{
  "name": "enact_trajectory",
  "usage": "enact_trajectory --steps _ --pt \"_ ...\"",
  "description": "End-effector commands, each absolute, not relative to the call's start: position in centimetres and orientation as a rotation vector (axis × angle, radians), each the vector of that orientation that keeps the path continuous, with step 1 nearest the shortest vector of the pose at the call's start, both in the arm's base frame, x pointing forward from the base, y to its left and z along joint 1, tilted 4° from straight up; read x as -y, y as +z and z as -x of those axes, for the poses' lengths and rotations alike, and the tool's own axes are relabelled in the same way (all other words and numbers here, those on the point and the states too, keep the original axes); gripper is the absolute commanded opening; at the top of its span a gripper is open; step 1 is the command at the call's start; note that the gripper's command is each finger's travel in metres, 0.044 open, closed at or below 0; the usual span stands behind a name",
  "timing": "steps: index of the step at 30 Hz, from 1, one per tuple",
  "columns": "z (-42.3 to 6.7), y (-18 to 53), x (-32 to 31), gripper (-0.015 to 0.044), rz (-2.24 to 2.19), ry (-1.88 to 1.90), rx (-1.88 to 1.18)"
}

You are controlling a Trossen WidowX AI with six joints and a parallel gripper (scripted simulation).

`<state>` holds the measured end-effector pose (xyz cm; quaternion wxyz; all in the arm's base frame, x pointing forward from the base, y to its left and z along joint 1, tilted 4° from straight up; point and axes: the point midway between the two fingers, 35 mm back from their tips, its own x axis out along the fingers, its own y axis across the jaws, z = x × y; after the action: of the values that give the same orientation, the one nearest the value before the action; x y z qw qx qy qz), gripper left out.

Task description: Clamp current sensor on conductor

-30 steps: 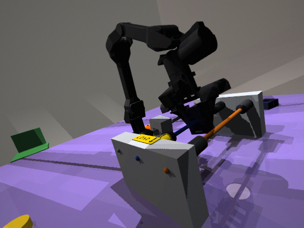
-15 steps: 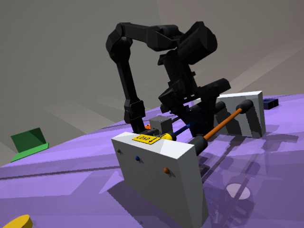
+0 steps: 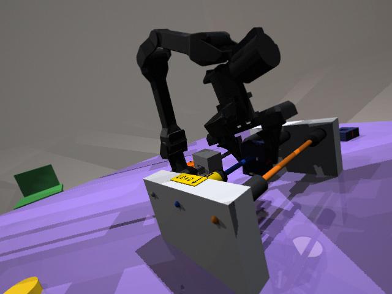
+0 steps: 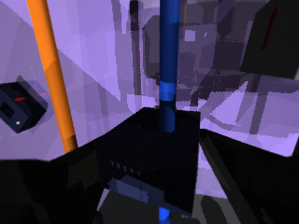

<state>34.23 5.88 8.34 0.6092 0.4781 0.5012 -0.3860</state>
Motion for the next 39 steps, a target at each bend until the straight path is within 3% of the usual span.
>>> enact_trajectory --steps 1,12,21,39 --pt "-34.26 8.35 -5.89 0.0296 -1.105 -0.890 -1.156" --pt "-34.26 8.35 -5.89 0.0223 -1.105 -0.890 -1.156" --pt "-34.23 8.38 -5.88 0.0000 -1.107 -0.888 -1.154" --pt "-33.45 8.41 -5.68 0.0000 -1.170 -0.784 -1.067"
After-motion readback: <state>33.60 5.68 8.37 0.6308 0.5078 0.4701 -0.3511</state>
